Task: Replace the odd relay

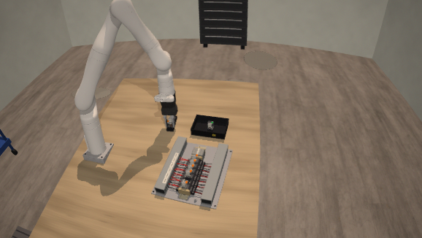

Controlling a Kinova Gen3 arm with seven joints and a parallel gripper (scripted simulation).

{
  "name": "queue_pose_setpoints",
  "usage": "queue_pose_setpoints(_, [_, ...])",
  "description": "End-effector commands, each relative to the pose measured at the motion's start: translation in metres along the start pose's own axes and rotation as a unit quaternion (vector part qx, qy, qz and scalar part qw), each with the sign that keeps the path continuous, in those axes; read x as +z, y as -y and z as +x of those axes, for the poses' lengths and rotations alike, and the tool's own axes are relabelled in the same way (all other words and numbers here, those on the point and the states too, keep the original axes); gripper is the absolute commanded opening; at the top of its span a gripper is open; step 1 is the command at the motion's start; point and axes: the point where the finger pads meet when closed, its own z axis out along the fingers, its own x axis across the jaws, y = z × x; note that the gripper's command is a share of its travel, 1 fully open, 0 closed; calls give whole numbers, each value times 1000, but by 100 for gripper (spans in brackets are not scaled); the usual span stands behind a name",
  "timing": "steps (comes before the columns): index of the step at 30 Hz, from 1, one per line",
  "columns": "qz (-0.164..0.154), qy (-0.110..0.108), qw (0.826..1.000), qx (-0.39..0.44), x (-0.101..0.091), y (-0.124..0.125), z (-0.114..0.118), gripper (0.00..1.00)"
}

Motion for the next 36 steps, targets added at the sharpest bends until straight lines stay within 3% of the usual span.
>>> queue_pose_setpoints(1, [0, 1, 1000, 0, -1, 0, -1, 0])
queue_pose_setpoints(25, [0, 1, 1000, 0, -1, 0, -1, 0])
queue_pose_setpoints(36, [0, 1, 1000, 0, -15, 0, 0, 0])
